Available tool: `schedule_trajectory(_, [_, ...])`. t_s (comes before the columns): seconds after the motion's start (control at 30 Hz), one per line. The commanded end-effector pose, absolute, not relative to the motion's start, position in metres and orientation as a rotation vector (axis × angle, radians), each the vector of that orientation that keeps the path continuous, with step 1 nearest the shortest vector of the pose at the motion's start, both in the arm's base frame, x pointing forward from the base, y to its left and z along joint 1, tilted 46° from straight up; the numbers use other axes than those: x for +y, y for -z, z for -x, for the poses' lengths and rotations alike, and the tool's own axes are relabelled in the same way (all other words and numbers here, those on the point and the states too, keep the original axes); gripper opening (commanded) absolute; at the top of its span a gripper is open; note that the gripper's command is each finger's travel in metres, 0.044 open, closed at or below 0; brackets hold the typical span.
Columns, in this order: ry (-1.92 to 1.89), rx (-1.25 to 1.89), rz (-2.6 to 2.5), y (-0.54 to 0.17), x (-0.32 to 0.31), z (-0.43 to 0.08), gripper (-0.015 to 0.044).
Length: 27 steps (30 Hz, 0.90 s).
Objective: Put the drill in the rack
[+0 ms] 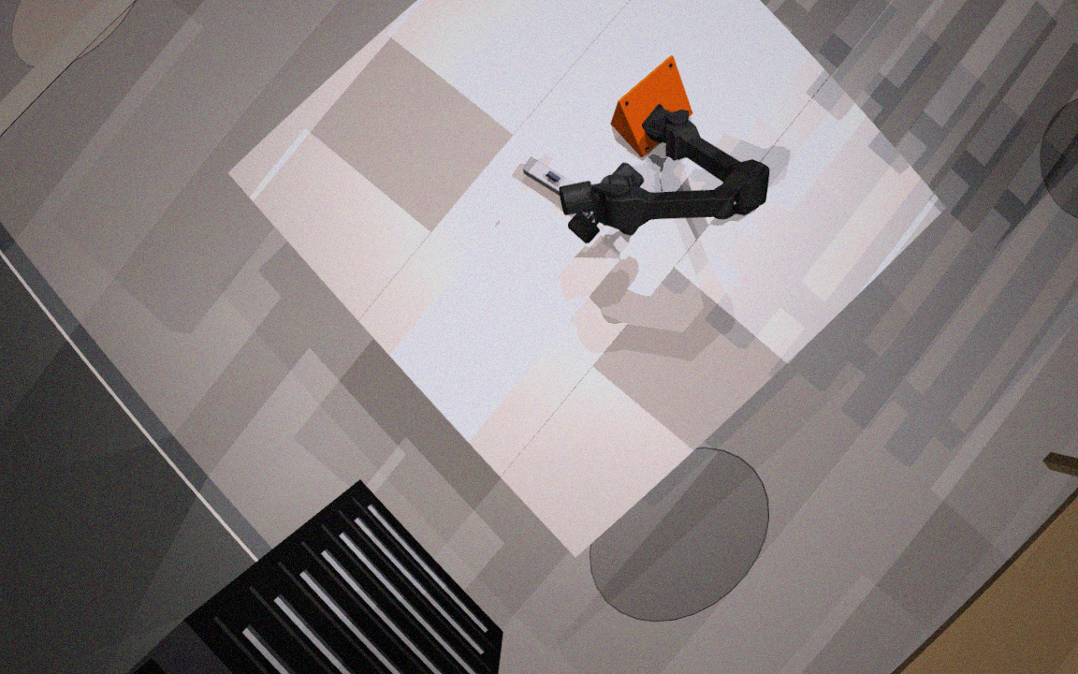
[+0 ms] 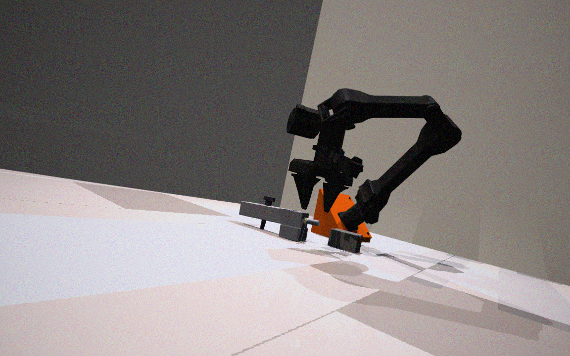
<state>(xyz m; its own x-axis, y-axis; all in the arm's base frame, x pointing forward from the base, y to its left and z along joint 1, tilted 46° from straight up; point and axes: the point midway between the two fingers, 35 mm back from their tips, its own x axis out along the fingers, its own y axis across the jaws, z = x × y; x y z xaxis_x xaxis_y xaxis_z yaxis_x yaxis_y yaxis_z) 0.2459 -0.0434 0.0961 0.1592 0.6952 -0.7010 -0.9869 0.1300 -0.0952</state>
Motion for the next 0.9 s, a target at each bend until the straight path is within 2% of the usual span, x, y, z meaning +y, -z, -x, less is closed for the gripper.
schedule_trajectory(0.0, [-1.378,0.46,0.753,-0.097,-0.026,-0.238,0.044])
schedule_trajectory(0.87, [-1.378,0.46,0.754,-0.083,-0.018,-0.242,0.044])
